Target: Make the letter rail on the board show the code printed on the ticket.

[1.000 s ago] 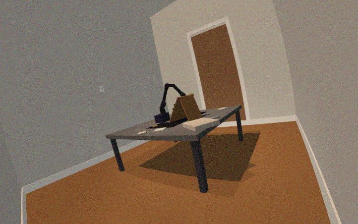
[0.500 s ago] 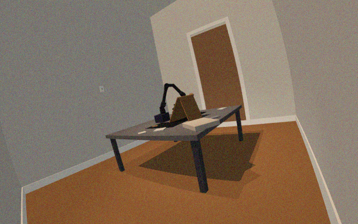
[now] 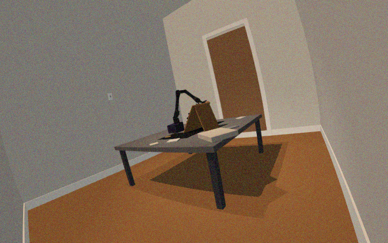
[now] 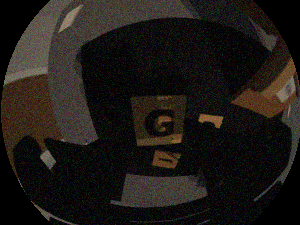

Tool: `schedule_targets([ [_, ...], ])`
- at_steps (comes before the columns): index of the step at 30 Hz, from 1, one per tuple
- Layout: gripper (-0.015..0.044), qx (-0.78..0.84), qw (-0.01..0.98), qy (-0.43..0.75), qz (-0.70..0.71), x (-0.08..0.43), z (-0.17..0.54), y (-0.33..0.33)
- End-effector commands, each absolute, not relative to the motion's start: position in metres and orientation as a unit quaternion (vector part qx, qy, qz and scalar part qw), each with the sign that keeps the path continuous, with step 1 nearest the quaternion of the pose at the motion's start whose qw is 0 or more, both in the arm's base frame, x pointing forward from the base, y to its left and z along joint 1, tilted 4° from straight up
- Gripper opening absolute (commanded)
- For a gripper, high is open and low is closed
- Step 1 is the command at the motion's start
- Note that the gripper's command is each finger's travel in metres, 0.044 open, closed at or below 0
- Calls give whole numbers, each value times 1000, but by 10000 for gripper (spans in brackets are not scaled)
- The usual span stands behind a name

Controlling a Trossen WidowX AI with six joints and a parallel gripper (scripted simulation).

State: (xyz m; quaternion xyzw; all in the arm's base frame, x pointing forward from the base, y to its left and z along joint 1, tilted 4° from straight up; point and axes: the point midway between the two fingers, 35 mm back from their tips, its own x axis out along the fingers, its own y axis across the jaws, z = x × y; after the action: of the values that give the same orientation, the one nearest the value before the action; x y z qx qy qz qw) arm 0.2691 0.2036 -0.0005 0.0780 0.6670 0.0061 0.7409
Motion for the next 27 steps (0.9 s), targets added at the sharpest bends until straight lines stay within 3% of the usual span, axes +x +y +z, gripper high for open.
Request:
schedule_targets([
  [1,0,105,751,651,24,285,15,200],
  [27,0,219,824,515,85,361,115,128],
])
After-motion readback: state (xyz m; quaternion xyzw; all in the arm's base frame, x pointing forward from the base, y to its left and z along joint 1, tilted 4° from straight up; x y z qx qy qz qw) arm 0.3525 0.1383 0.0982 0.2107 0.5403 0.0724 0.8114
